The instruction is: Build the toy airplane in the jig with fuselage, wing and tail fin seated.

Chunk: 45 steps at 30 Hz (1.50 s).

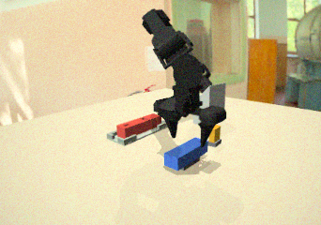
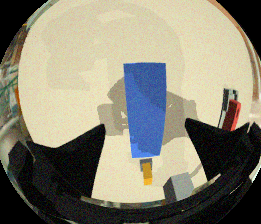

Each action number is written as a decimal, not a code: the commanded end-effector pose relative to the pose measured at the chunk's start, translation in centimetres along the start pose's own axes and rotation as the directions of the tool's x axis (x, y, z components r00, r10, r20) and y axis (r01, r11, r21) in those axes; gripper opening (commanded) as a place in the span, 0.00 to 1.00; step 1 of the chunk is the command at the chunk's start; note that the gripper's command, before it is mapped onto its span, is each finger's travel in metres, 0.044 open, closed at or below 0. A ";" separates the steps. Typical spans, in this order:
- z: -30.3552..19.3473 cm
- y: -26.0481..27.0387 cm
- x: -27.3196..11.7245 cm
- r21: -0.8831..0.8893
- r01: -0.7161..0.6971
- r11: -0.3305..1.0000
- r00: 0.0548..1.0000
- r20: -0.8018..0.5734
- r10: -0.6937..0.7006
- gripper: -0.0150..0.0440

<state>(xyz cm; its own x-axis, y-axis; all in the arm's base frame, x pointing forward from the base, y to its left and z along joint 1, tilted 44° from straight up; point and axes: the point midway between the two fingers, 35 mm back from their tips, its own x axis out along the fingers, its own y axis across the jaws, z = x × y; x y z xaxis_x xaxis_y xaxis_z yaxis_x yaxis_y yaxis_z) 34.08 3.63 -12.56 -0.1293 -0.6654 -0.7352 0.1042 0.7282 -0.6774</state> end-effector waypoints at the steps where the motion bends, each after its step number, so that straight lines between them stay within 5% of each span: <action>1: -0.1 -0.1 0.9 -0.007 0.006 1.000 1.000 -0.003 -0.006 1.00; 23: -0.2 -0.2 4.2 -0.006 0.008 1.000 1.000 -0.003 -0.008 1.00; 33: -0.2 -0.2 4.2 -0.006 0.008 1.000 1.000 -0.003 -0.008 0.56; 40: -0.2 -0.2 4.2 -0.006 0.008 1.000 1.000 -0.003 -0.008 0.48; 45: -0.2 -0.2 3.9 -0.005 0.005 1.000 1.000 -0.008 -0.005 0.25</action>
<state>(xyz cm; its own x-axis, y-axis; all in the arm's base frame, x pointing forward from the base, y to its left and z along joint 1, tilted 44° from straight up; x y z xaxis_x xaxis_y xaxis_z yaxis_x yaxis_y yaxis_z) 33.34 0.78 -15.45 -0.1343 -0.6700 -0.7301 0.1005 0.7237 -0.6827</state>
